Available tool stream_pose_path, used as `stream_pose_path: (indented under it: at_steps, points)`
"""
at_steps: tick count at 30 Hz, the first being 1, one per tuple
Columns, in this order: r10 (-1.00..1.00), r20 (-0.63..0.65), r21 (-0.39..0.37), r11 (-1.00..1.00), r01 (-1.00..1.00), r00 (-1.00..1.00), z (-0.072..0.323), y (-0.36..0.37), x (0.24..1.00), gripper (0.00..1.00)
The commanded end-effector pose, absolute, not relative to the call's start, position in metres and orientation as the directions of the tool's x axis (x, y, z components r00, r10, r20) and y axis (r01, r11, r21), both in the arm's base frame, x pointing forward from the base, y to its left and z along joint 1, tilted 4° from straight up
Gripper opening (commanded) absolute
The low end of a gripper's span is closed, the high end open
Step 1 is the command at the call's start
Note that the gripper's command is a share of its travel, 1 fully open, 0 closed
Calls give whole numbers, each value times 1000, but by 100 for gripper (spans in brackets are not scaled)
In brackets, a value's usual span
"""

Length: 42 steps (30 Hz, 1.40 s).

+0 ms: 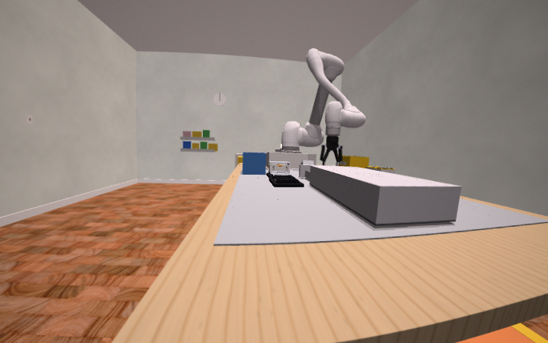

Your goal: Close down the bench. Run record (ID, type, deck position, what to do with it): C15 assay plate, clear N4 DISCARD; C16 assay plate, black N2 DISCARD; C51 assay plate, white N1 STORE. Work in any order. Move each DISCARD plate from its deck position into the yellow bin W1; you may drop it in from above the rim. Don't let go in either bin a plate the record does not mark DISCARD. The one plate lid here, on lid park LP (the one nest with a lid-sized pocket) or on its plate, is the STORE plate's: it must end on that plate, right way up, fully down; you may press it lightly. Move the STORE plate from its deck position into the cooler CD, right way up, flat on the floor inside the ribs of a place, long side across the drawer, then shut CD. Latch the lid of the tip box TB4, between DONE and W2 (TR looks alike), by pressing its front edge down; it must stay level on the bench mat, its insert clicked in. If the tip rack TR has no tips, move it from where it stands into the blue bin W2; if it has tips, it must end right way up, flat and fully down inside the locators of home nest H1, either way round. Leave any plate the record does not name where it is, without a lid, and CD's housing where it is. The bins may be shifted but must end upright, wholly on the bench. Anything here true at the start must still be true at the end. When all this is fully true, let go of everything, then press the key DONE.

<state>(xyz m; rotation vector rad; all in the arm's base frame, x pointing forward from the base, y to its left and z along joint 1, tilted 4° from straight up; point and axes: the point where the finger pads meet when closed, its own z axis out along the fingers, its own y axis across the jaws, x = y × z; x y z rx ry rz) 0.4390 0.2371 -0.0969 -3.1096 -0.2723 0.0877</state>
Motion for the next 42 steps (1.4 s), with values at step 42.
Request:
stream_pose_path:
  at_steps: [42]
  points:
    - [179, -57, -23, -984, 178, 982, -89, 238, 437, 0]
